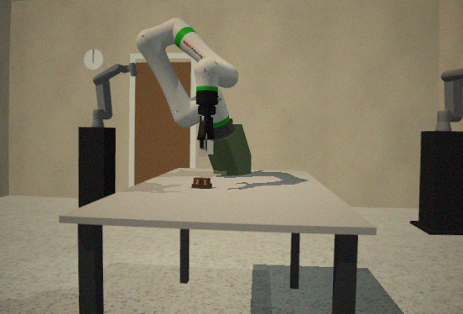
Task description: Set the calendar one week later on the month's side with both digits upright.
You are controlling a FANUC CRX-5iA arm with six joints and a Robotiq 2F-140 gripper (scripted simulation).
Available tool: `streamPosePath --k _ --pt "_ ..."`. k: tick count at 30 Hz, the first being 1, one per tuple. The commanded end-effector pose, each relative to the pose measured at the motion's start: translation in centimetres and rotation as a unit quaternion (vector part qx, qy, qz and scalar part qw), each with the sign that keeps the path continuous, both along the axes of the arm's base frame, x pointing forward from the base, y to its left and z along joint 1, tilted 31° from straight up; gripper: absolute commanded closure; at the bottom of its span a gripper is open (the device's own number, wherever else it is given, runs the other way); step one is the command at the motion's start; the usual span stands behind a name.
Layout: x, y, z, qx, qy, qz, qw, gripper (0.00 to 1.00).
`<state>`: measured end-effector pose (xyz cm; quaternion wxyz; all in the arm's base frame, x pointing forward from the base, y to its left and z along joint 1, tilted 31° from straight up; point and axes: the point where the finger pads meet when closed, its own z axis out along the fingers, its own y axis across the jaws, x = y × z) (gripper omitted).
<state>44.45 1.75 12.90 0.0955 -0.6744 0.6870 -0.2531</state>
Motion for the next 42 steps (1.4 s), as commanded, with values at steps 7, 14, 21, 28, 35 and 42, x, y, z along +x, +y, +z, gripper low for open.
streamPosePath --k 7,14,21,28,35,42 --pt "-1.1 0.5 2.0 0.000 0.000 0.000 1.000 0.00" --pt "-2.0 0.9 3.7 0.000 0.000 0.000 1.000 0.00" --pt "-2.4 1.1 4.4 0.000 0.000 0.000 1.000 0.00" --pt "-2.5 1.2 4.5 0.000 0.000 0.000 1.000 0.00" --pt "-2.5 1.2 4.5 0.000 0.000 0.000 1.000 0.00" --pt "-2.5 1.2 4.5 0.000 0.000 0.000 1.000 0.00"
